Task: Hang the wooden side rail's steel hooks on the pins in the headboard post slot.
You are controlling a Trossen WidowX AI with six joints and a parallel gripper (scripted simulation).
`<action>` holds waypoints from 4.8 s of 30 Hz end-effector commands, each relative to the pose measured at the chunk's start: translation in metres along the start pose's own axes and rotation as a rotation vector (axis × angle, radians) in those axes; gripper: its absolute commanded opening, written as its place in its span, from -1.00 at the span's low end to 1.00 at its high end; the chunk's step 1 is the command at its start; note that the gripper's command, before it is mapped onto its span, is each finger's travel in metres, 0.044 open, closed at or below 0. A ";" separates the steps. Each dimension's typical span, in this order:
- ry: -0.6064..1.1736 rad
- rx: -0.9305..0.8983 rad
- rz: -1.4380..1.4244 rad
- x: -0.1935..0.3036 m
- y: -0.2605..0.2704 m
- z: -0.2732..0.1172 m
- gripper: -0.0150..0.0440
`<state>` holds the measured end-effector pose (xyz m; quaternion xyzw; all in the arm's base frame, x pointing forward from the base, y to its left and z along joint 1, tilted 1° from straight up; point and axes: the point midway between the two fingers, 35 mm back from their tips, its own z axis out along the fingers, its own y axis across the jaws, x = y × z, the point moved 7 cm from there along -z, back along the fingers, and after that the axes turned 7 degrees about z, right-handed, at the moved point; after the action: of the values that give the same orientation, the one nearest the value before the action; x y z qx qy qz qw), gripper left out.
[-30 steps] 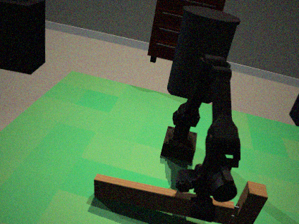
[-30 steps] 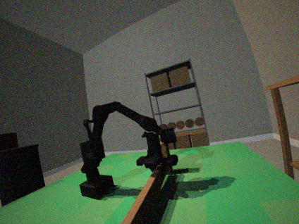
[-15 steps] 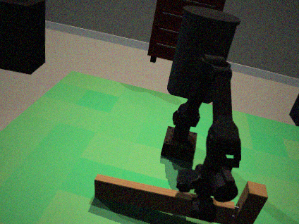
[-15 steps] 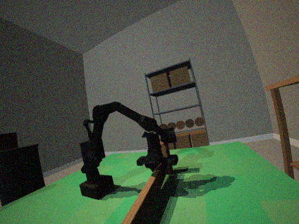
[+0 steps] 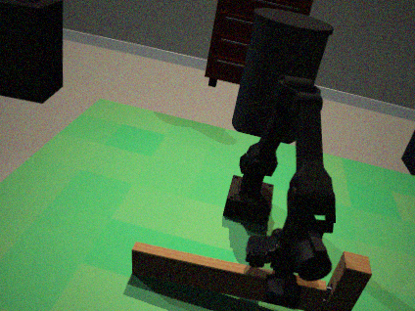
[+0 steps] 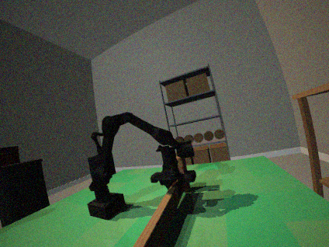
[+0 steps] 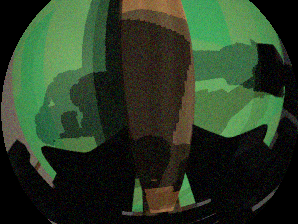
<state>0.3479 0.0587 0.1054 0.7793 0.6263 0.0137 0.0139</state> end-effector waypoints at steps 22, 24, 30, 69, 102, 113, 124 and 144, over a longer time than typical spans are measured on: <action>0.005 -0.006 0.002 0.003 0.000 -0.004 -0.49; 0.005 -0.006 0.002 0.003 0.000 -0.004 -0.49; 0.006 -0.007 0.002 0.004 0.000 -0.004 -0.49; 0.006 -0.007 0.002 0.006 0.002 -0.003 -0.49; 0.006 -0.007 0.002 0.006 0.002 0.003 -0.49; 0.006 -0.007 0.002 0.006 0.002 0.005 -0.49; 0.006 -0.007 0.002 0.006 0.002 0.007 -0.49; 0.006 -0.007 0.002 0.006 0.002 0.010 -0.49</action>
<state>0.3505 0.0639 0.0959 0.7810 0.6242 0.0151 0.0134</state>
